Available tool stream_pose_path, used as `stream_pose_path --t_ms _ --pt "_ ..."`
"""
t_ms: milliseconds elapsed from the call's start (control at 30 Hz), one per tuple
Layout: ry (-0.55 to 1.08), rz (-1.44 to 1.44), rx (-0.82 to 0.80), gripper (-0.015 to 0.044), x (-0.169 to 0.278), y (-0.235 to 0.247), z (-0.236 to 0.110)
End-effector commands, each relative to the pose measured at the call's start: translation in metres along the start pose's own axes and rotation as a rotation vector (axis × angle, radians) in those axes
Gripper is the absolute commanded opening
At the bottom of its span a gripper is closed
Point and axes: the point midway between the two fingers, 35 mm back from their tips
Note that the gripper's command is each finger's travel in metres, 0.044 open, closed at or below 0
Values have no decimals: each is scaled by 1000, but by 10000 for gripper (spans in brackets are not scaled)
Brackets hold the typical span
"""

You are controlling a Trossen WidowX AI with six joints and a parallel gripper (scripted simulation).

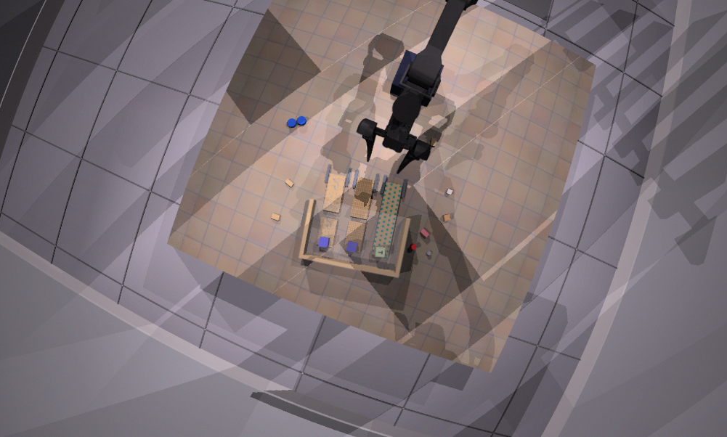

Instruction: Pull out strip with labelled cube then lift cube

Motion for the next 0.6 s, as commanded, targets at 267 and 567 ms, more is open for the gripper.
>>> stream_pose_path --t_ms 267,567 --pt "4 52 35 400 5 -11 2" --pt "198 42 68 242 8 -3 30"
Point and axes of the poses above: the point midway between the two fingers, 35 mm back from their tips, its own z axis out along the fingers, its own y axis across the jaws, x = y × z, and after that the axes turned 9 degrees about z, right-handed
